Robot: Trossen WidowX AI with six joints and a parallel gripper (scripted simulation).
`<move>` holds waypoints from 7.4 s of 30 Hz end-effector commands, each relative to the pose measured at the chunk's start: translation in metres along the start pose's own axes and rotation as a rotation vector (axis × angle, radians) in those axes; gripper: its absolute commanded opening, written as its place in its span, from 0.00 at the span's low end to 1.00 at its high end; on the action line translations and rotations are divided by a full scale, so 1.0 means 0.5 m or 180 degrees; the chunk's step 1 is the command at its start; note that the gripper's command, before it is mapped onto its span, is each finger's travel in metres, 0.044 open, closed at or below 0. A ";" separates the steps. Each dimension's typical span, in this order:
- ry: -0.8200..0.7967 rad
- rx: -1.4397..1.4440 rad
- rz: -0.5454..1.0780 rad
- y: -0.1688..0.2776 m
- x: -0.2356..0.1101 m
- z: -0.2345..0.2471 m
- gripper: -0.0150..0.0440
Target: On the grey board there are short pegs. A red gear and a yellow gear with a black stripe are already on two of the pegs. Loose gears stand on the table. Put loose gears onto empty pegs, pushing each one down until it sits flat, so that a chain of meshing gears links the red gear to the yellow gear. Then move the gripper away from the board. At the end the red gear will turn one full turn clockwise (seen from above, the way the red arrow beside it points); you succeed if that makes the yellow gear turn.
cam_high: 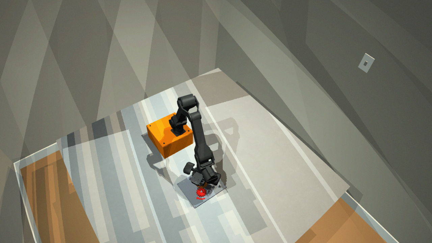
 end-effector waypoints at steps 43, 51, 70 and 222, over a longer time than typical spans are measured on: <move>0.0005 0.0317 0.0004 0.008 -0.186 -0.004 1.00; 0.0005 0.0317 0.0004 0.008 -0.186 -0.004 1.00; 0.0005 0.0317 0.0004 0.008 -0.186 -0.004 1.00; -0.0031 0.0313 0.0083 0.555 -0.273 0.273 1.00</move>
Point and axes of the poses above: the point midway between the two fingers, 35 mm back from their tips, its own x axis out along the fingers, its own z axis across the jaws, y = z × x, the point moved 7 cm from there along -x, back along the fingers, and after that the axes turned 15 degrees about -x, right-handed, at the moved point
